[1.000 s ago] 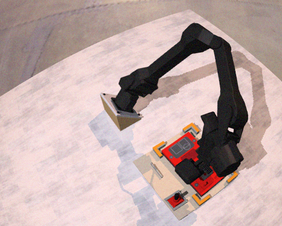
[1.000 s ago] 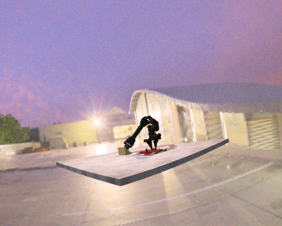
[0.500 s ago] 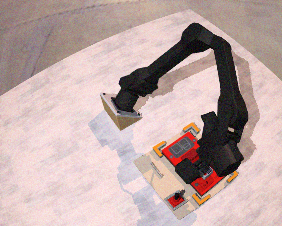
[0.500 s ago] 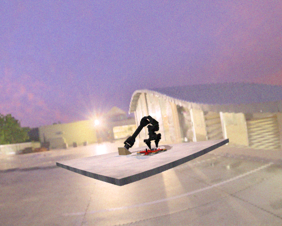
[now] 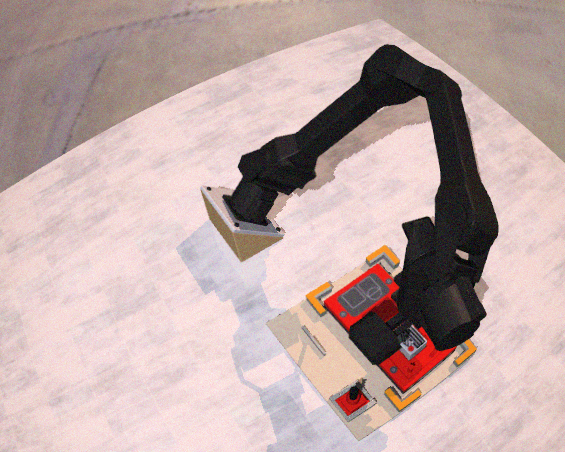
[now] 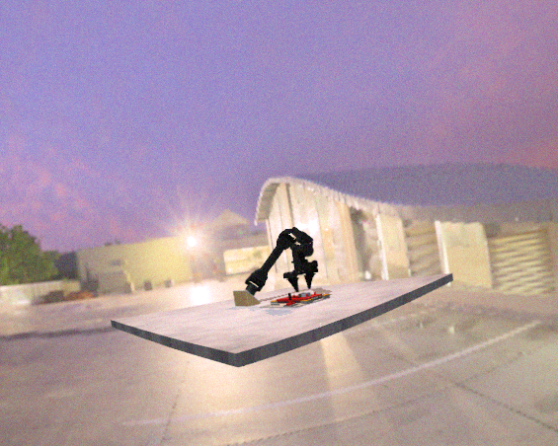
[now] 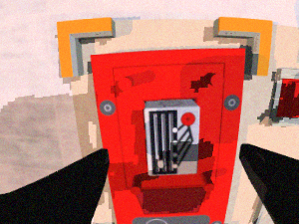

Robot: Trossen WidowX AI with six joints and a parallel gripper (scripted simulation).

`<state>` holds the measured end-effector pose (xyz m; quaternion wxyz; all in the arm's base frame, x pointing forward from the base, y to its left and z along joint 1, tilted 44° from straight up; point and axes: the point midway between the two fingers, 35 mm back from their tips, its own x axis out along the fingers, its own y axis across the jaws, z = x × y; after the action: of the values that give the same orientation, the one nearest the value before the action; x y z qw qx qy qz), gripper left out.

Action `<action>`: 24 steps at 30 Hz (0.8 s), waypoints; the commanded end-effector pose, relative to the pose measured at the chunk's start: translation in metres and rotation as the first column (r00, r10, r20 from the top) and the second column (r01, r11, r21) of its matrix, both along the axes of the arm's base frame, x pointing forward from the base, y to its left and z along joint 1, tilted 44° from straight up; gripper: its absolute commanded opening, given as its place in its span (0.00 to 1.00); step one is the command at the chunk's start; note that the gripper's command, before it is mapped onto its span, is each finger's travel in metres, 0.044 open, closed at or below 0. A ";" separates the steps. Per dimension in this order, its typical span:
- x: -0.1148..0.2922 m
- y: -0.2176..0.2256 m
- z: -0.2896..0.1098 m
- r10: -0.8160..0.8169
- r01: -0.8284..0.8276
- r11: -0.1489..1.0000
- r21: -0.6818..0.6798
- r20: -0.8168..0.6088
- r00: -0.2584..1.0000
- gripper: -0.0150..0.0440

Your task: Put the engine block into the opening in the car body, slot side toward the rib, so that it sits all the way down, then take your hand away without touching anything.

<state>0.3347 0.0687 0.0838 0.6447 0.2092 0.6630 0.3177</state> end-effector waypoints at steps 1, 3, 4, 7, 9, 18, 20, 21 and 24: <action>0.001 -0.001 0.001 0.003 -0.003 1.000 -0.002 0.006 1.000 0.78; 0.001 -0.001 0.001 0.003 -0.003 1.000 -0.002 0.006 1.000 0.69; 0.001 -0.001 0.001 0.003 -0.003 1.000 -0.002 0.006 1.000 0.64; 0.001 -0.001 0.001 0.003 -0.003 1.000 -0.002 0.006 1.000 0.51; 0.001 -0.001 0.001 0.003 -0.003 1.000 -0.002 0.006 1.000 0.42; 0.001 -0.001 0.001 0.003 -0.003 1.000 -0.002 0.006 1.000 0.25; 0.001 -0.001 0.001 0.003 -0.003 1.000 -0.002 0.006 1.000 0.25; 0.001 -0.001 0.001 0.003 -0.003 1.000 -0.002 0.006 1.000 0.25; 0.001 -0.001 0.001 0.003 -0.003 1.000 -0.002 0.006 1.000 0.25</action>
<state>0.3353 0.0684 0.0847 0.6455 0.2091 0.6621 0.3181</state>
